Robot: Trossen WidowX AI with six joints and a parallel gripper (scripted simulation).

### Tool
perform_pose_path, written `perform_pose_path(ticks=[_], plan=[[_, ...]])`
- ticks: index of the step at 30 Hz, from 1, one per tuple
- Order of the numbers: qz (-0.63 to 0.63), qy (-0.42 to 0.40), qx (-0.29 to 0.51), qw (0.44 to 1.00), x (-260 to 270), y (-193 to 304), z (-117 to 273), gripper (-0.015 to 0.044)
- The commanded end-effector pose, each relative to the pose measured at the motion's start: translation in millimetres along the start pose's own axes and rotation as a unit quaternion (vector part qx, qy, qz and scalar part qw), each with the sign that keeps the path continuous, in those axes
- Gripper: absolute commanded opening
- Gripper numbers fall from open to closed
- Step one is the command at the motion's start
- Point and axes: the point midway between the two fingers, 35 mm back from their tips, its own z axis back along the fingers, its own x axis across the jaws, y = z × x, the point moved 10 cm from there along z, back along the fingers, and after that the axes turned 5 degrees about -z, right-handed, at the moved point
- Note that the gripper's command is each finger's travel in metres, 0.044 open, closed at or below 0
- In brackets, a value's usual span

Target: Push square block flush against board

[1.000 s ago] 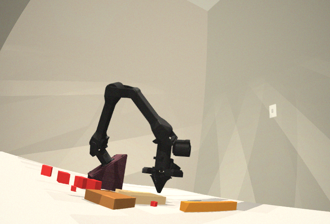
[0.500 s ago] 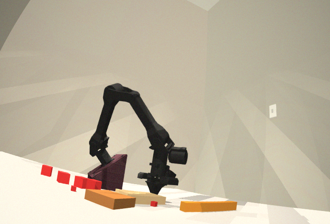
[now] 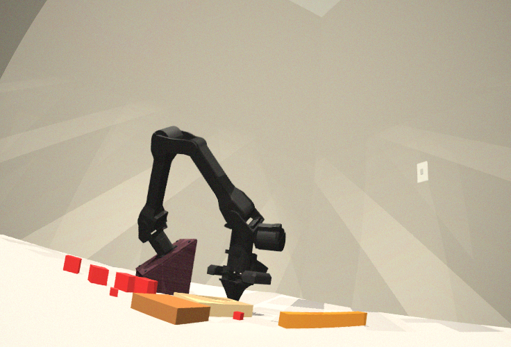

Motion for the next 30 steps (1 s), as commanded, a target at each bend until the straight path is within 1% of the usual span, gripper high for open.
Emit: perform_pose_path(ticks=[1, 30], plan=[[-0.002, 0.001, 0.004, 1.0, -2, 9, 0, 0.0], [-0.002, 0.001, 0.005, 1.0, -11, 55, 0, 0.0]])
